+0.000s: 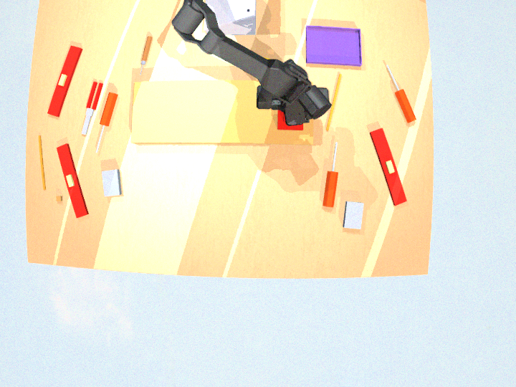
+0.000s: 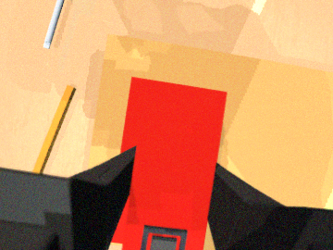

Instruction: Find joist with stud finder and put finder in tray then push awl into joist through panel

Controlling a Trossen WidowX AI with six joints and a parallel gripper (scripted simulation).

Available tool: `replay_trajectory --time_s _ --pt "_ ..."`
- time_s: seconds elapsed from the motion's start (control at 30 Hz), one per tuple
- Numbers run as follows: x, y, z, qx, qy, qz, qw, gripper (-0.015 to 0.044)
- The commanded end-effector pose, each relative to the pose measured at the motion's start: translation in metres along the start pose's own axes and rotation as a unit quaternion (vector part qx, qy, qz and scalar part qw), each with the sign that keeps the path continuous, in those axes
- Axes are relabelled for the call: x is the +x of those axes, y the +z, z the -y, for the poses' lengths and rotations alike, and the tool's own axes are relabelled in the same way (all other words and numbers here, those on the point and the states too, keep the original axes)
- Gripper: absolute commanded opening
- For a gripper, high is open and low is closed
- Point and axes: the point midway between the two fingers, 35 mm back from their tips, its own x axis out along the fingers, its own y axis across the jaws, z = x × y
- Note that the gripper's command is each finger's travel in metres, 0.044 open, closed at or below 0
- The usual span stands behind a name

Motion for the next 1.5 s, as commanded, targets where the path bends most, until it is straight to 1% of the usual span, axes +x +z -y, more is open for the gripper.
replay_trajectory --time_s 0.0,1.47 --pt "0.000 0.000 0.012 -0.001 -0.001 -0.002 1.000 0.0000" --pt "0.001 0.001 0.154 -0.003 -0.006 -0.003 1.000 0.0000"
